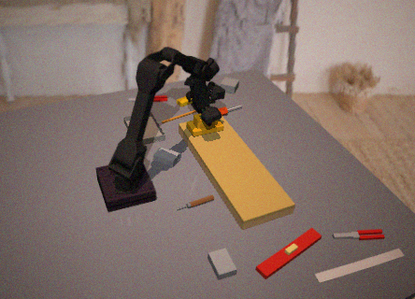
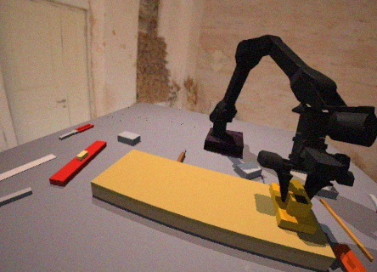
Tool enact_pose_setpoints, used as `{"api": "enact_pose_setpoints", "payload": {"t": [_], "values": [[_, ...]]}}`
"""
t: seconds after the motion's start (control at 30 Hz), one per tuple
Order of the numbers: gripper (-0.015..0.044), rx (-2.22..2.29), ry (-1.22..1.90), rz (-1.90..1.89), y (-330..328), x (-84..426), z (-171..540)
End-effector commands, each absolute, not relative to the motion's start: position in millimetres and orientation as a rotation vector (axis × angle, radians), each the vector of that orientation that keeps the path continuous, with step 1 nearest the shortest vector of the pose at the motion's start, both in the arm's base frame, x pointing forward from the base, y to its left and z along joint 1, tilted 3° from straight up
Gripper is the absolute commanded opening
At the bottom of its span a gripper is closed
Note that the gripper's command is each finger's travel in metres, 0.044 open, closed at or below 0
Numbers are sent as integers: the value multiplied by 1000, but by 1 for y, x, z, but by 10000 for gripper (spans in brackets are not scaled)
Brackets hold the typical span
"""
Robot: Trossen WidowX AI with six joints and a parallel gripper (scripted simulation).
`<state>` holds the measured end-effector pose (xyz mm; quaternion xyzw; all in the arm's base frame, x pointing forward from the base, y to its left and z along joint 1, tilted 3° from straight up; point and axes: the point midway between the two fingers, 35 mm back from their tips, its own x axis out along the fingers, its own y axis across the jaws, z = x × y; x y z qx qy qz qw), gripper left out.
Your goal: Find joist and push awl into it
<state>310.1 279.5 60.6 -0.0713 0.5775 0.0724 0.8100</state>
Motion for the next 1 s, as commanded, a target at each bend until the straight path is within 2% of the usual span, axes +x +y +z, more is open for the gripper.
{"api": "enact_pose_setpoints", "payload": {"t": [0.0, 0.27, 0.97], "values": [[0, -152, 1235, 154, 278, 311, 61], [0, -150, 1237, 153, 277, 311, 60], [0, -156, 1236, 148, 197, 327, 62]]}}
